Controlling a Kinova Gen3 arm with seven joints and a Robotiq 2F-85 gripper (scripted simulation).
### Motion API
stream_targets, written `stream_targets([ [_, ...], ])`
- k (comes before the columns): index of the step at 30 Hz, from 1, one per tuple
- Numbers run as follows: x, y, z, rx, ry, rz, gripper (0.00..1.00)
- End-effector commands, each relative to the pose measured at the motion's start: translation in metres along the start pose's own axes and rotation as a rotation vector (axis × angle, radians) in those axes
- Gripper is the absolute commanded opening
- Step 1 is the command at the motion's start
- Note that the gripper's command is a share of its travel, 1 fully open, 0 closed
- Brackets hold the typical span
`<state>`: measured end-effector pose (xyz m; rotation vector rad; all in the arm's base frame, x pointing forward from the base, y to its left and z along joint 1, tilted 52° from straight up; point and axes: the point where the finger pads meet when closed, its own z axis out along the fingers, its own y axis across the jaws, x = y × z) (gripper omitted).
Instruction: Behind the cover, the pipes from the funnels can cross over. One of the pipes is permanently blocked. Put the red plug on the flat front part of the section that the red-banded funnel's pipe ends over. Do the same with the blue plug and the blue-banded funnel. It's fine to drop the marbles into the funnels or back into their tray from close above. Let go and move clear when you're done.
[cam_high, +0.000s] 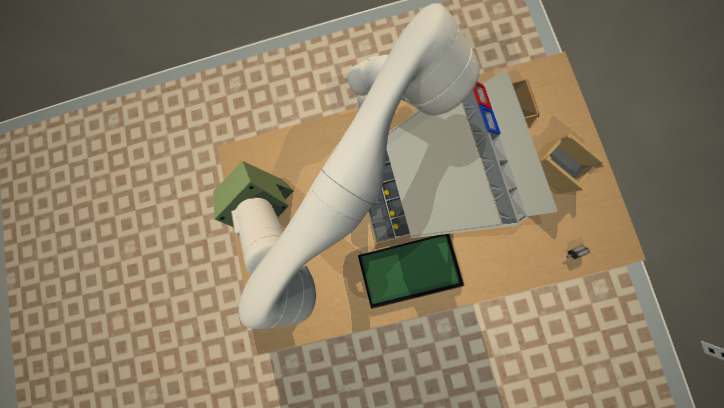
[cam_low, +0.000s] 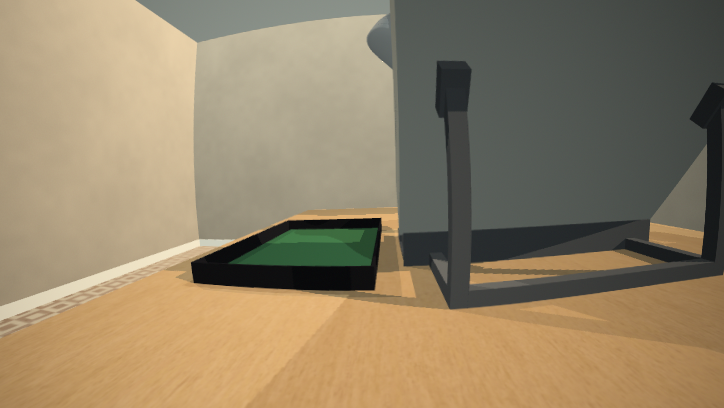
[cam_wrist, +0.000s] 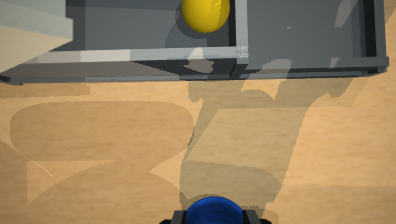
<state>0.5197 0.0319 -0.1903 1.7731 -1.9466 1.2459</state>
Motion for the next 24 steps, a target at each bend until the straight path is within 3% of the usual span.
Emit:
stream_targets([
  [1, -0.001, 0.000, -0.001, 0.001, -0.002, 0.000, 0.00],
  [7, -0.001, 0.000, -0.001, 0.001, -0.002, 0.000, 0.00],
  [8, -0.001, 0.000, -0.071, 0.000, 0.000, 0.000, 0.00],
  [10, 0.000, -0.001, -0.076, 0.000, 0.000, 0.000, 0.00],
  [14, 0.000, 0.000, -0.116, 0.000, 0.000, 0.000, 0.00],
  [24, 0.000, 0.000, -0.116, 0.000, 0.000, 0.000, 0.00],
])
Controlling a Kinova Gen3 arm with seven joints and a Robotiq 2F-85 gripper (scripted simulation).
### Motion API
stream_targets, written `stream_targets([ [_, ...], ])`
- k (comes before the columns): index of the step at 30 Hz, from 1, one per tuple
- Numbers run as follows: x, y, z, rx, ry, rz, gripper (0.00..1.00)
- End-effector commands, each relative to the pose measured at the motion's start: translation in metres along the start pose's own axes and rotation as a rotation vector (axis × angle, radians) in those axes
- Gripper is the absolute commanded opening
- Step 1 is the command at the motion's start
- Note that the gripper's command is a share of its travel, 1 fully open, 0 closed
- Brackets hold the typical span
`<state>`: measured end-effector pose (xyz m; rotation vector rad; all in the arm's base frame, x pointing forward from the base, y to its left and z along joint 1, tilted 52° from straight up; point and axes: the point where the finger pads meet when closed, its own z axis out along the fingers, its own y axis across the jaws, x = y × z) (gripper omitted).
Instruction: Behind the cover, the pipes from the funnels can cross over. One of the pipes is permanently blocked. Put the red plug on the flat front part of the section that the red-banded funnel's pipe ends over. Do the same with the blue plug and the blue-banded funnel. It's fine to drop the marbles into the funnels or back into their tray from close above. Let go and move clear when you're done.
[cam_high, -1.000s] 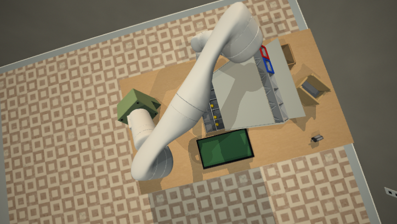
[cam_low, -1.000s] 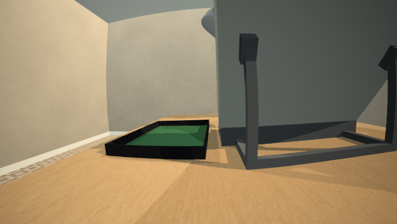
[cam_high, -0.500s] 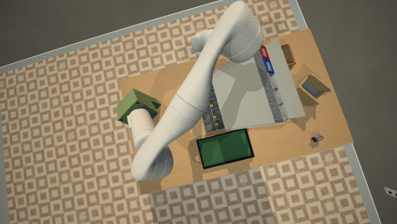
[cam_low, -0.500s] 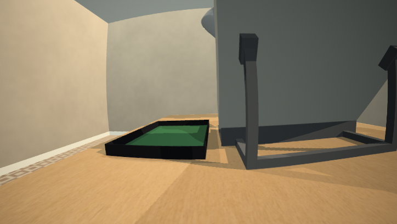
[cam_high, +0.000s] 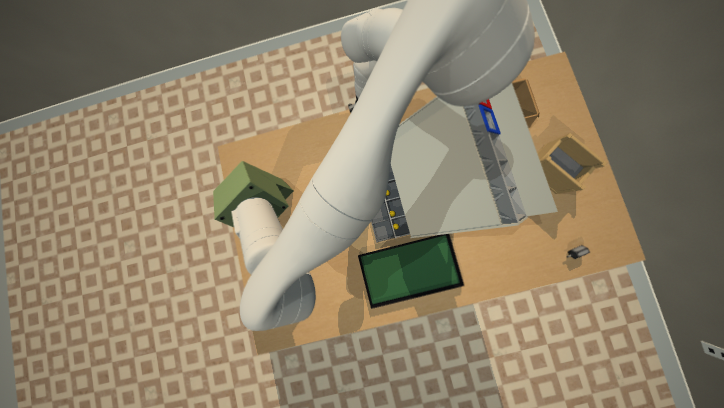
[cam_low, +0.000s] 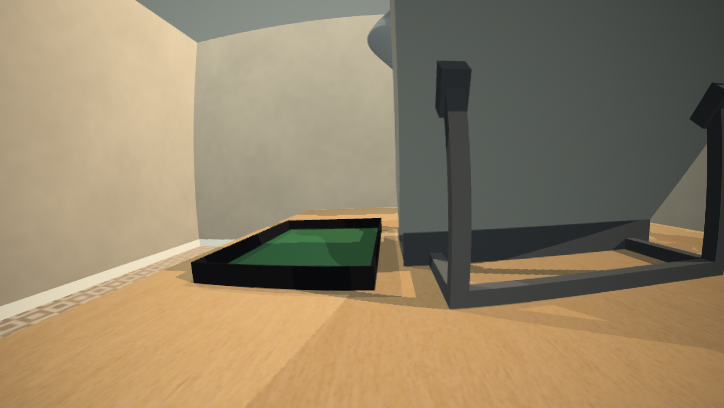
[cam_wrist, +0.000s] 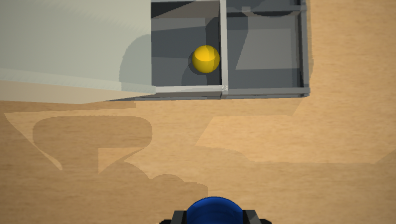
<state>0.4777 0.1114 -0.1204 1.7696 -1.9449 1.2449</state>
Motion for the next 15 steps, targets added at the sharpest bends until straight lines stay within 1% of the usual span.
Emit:
stream_targets([
  [1, -0.0007, 0.0003, -0.0003, 0.000, -0.002, 0.279, 0.00],
  [4, -0.0007, 0.0003, -0.0003, -0.001, -0.003, 0.320, 0.00],
  [8, -0.0007, 0.0003, -0.0003, 0.000, -0.003, 0.499, 0.00],
  [15, -0.0007, 0.0003, -0.0003, 0.000, -0.003, 0.499, 0.00],
])
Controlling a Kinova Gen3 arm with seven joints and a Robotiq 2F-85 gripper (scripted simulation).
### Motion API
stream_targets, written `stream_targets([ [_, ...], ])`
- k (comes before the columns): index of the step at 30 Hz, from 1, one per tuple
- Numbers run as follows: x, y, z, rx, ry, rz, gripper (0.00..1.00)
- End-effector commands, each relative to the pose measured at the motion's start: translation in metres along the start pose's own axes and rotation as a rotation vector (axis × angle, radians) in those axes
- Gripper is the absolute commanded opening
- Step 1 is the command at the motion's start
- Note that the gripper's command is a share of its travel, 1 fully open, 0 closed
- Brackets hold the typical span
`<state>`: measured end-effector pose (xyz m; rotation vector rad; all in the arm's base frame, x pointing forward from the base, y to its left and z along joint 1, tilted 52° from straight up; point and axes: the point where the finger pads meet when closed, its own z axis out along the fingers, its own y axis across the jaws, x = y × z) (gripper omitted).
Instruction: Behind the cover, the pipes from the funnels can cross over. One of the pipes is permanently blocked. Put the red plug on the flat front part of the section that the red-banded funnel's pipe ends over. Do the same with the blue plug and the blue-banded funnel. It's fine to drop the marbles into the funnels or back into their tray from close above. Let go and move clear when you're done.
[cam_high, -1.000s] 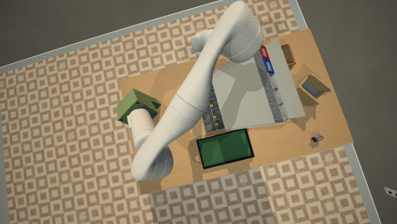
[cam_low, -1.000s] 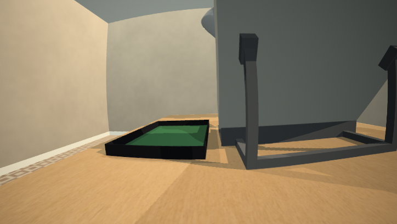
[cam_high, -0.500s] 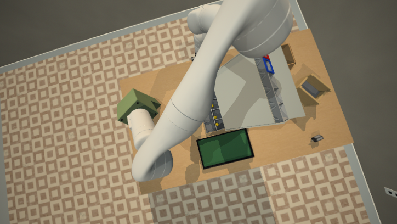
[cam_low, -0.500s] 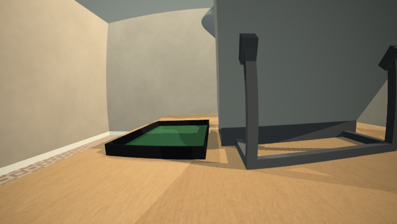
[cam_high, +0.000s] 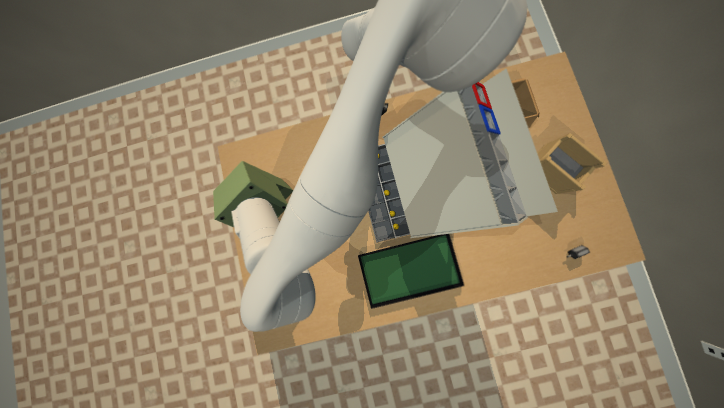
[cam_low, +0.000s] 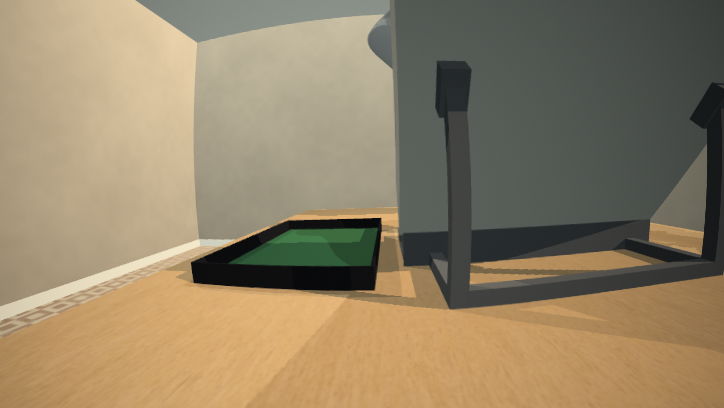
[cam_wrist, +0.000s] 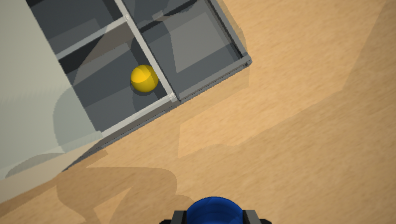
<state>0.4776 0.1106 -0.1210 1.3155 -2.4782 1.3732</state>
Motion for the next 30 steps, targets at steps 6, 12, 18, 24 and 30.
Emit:
stream_targets([
  [6, -0.0008, -0.0001, -0.0011, -0.001, -0.003, 0.324, 0.00],
  [12, -0.0008, -0.0001, -0.0011, 0.000, -0.004, 0.500, 0.00],
  [18, -0.0008, -0.0001, -0.0011, 0.000, -0.004, 0.500, 0.00],
  [24, -0.0007, -0.0006, -0.0008, -0.002, -0.004, 0.867, 0.00],
  [30, -0.0007, -0.0006, -0.0008, 0.001, -0.006, 1.001, 0.00],
])
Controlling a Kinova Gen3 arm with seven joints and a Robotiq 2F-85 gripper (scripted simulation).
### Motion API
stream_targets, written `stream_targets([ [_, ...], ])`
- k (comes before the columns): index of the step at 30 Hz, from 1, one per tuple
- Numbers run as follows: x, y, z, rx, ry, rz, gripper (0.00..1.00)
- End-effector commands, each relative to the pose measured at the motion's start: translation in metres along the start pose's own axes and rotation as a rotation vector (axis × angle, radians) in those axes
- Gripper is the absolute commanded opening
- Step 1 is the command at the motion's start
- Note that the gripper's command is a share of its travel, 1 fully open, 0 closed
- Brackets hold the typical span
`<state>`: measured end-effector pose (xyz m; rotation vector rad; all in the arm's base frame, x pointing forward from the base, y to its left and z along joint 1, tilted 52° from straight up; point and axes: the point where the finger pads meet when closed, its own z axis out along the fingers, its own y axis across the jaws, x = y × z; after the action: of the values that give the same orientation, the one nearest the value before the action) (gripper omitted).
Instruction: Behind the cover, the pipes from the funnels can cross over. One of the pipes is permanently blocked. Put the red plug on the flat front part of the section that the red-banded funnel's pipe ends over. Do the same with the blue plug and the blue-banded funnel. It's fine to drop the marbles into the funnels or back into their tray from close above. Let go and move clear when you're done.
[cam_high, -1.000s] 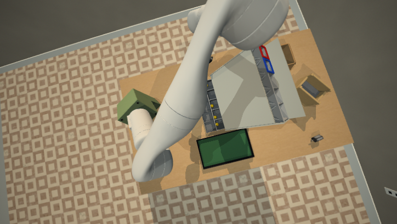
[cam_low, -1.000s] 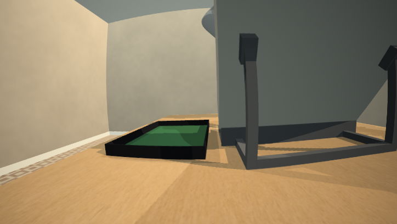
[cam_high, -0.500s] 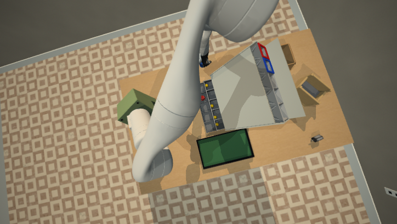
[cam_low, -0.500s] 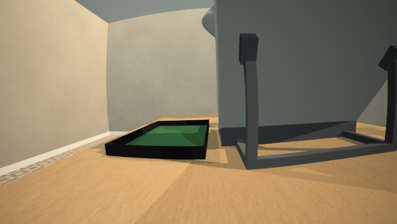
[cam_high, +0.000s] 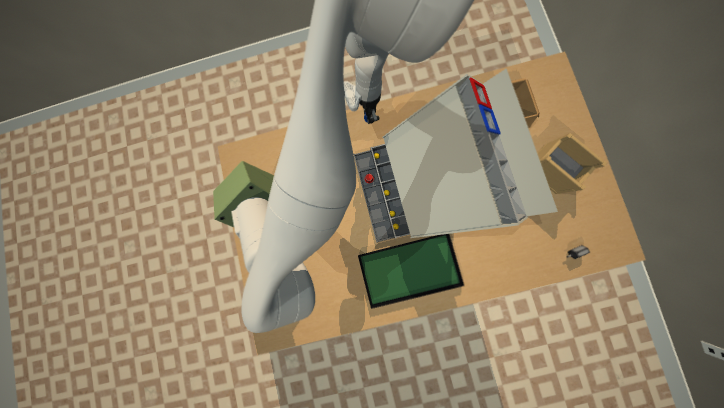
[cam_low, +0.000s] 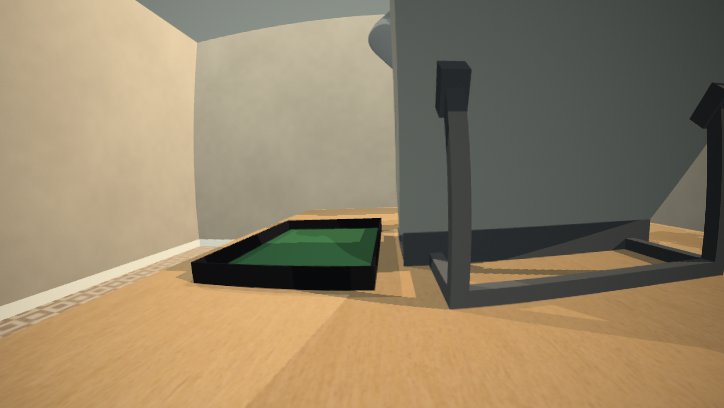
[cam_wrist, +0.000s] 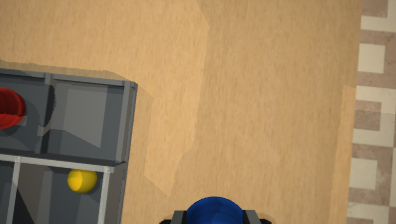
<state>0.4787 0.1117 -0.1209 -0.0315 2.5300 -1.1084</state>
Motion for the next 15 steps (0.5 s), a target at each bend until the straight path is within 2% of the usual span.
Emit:
stream_targets([
  [1, 0.000, -0.001, 0.000, 0.000, -0.015, 0.054, 0.00],
  [6, 0.000, -0.001, 0.000, 0.000, -0.015, 0.054, 0.00],
  [7, 0.035, -0.061, -0.006, 0.000, -0.015, 0.126, 0.00],
  [11, 0.040, -0.069, -0.007, 0.000, -0.015, 0.126, 0.00],
  [15, 0.059, -0.102, -0.010, 0.000, -0.015, 0.126, 0.00],
])
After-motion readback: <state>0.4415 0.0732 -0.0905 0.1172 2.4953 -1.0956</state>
